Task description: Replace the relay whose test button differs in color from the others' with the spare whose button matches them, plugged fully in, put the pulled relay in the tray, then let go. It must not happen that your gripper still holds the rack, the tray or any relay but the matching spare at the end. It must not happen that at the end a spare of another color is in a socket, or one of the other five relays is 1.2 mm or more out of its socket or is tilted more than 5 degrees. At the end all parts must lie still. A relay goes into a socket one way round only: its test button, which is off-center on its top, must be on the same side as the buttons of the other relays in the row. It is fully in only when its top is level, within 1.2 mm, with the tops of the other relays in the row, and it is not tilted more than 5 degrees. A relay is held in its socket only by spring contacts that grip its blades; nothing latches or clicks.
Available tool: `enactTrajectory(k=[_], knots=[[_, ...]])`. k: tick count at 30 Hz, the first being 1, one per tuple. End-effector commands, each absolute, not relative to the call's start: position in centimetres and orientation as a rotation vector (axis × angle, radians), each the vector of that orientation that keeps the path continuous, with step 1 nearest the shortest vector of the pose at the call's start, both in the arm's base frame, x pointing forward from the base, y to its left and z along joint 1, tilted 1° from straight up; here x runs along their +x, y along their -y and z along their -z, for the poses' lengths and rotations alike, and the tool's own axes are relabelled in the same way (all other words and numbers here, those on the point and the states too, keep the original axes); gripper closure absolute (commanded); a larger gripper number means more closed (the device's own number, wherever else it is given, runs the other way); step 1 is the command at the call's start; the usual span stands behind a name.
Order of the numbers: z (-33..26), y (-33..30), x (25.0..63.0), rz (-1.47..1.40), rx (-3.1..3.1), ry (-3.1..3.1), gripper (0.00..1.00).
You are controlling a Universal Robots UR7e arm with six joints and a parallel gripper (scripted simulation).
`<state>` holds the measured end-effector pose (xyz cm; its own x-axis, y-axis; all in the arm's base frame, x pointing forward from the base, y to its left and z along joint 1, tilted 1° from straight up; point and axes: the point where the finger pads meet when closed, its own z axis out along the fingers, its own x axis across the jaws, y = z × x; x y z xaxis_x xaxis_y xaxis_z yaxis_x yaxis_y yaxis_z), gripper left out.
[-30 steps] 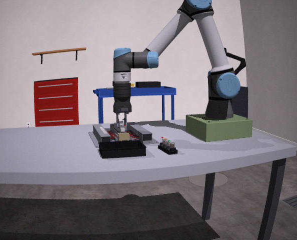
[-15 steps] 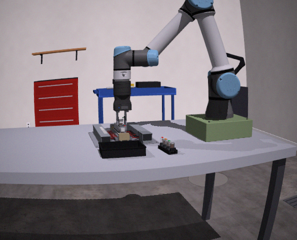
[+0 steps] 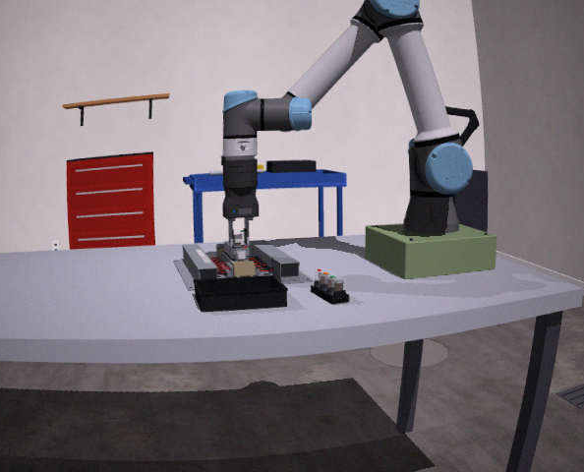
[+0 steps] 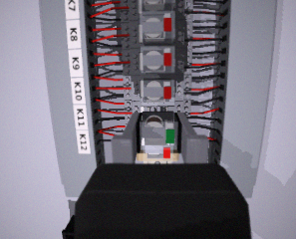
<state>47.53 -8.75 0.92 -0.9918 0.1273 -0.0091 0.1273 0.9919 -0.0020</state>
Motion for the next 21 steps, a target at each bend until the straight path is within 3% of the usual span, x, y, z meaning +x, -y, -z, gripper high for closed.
enactTrajectory(k=[1,5,10,21], knots=[[-1.0,8.8,47.6,0.005,0.2,-3.125,1.0],[-1.0,8.8,47.6,0.005,0.2,-3.125,1.0],[-7.0,8.7,47.5,0.005,0.2,-3.125,1.0],[-7.0,8.7,47.5,0.005,0.2,-3.125,1.0]])
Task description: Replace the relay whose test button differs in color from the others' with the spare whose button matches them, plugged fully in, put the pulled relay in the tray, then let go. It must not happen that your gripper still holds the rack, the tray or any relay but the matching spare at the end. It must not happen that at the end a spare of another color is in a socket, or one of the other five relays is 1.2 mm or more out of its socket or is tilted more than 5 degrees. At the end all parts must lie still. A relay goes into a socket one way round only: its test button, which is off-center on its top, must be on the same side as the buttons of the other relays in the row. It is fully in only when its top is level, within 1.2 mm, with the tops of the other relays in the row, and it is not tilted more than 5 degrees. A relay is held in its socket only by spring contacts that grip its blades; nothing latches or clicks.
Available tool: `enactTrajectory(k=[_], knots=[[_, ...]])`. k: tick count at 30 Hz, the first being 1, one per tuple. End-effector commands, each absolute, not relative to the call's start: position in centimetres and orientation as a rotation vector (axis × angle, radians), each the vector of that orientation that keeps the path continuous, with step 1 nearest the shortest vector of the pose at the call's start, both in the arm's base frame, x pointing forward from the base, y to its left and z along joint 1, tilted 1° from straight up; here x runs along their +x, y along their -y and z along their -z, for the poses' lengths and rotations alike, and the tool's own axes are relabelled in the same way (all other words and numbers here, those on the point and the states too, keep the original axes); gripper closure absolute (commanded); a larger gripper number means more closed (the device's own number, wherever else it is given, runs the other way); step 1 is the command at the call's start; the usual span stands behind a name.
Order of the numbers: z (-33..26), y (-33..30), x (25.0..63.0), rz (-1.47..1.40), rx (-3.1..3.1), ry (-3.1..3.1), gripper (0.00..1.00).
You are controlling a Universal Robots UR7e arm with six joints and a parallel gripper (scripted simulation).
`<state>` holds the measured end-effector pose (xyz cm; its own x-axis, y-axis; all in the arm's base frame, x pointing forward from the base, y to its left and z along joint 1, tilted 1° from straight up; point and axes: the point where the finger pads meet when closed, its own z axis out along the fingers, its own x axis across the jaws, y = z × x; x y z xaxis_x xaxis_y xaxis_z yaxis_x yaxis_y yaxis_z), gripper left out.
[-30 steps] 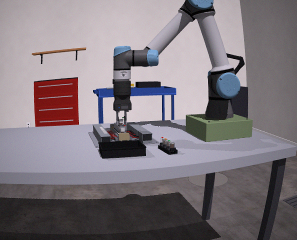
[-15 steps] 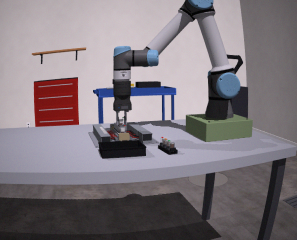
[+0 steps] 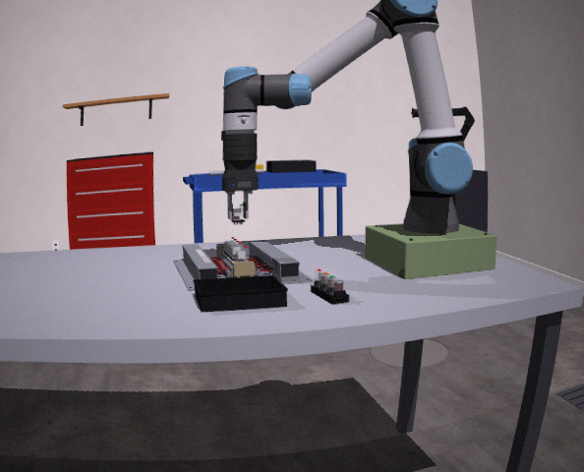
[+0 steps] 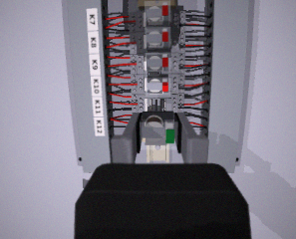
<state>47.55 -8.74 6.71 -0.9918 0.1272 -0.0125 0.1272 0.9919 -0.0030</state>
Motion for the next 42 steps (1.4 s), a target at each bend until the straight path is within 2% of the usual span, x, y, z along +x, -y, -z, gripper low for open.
enactTrajectory(k=[1,42], knots=[[-7.0,8.7,47.5,0.005,0.2,-3.125,1.0],[-6.7,8.7,47.5,0.005,0.2,-3.125,1.0]])
